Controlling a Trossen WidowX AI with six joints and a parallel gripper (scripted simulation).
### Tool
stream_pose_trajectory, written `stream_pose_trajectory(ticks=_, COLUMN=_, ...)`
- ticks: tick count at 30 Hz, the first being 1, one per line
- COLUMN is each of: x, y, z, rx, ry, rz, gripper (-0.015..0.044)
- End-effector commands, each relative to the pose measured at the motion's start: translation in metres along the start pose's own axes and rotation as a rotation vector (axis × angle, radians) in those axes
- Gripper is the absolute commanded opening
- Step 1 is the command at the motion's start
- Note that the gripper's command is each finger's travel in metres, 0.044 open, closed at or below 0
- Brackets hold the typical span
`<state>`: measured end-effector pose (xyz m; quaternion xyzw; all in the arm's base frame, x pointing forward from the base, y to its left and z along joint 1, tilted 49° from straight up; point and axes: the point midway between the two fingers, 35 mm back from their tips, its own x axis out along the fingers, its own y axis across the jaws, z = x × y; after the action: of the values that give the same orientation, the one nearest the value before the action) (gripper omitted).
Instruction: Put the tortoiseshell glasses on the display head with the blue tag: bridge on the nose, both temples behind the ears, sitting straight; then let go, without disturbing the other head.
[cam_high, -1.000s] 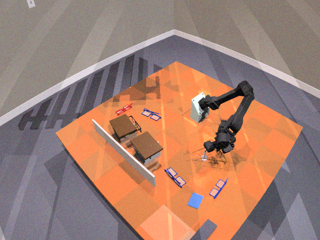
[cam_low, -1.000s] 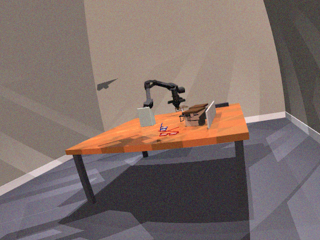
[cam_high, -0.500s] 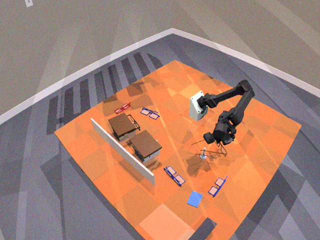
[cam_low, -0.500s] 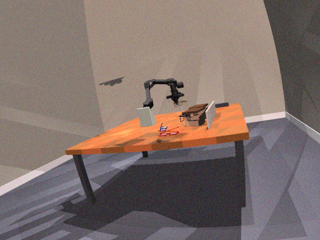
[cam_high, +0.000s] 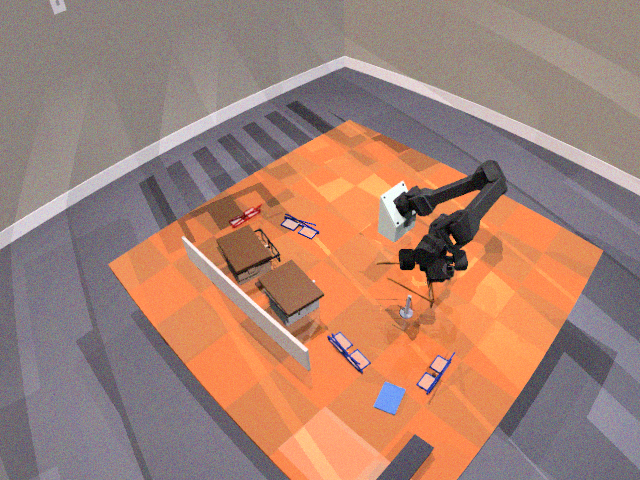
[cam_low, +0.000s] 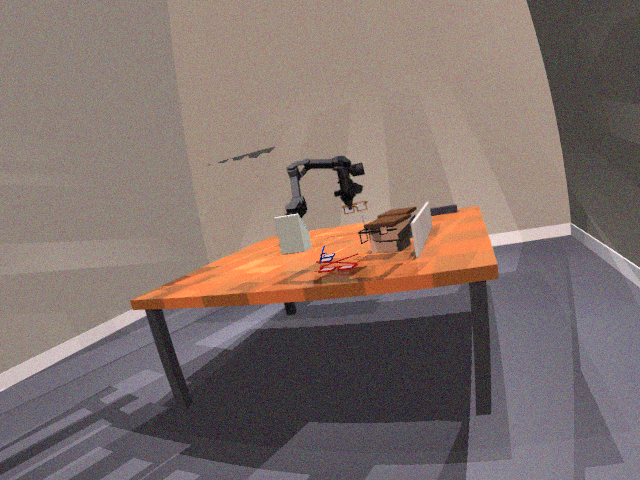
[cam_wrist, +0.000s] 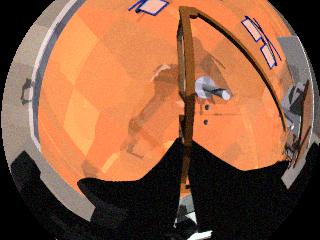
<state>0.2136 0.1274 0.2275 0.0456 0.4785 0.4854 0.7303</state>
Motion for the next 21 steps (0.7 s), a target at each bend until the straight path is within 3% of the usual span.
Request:
stream_pose_trajectory(ticks=1, x=0.000, y=-0.001, z=-0.005, rx=0.085, ry=-0.001, rz=0.008, gripper=0.0000)
stream_pose_trajectory(ticks=21, x=0.060, y=0.000, z=-0.004, rx=0.084, ry=-0.005, rz=0.010, gripper=0.0000)
